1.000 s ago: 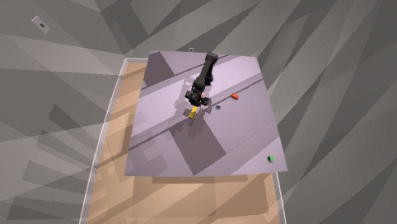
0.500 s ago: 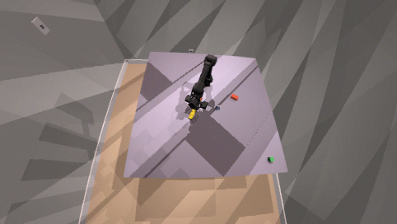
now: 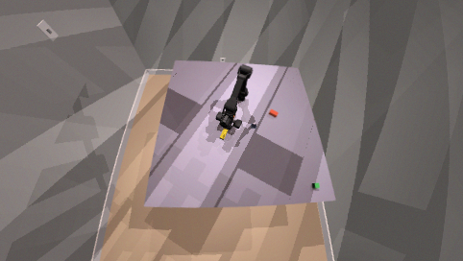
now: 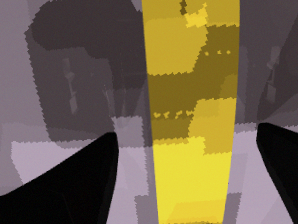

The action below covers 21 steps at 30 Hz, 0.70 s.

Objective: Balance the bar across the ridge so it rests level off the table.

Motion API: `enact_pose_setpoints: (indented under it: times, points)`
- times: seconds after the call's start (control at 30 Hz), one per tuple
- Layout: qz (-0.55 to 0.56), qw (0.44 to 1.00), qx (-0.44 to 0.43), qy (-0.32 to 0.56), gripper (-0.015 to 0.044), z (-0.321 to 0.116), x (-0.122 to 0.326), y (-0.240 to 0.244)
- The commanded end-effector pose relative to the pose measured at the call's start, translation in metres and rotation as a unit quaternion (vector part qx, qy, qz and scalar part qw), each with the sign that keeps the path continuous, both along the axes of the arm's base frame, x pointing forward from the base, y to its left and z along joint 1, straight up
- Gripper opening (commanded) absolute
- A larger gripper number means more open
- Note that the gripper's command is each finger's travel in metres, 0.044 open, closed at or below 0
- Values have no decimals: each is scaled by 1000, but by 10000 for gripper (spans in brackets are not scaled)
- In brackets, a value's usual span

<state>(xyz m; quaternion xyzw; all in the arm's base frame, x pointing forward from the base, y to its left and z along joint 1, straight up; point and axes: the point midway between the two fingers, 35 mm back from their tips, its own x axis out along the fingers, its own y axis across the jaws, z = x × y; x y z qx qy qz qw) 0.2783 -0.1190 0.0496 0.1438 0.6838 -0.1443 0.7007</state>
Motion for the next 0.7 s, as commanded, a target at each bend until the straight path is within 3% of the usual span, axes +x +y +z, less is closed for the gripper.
enact_pose_setpoints:
  times: [0.0, 0.33, 0.57, 0.67]
  points:
    - [1, 1000, -3, -1, 315, -2, 0, -1]
    - [1, 1000, -3, -1, 315, -2, 0, -1]
    - [0, 1000, 0, 0, 131, -2, 0, 0]
    - [0, 1000, 0, 0, 111, -2, 0, 0]
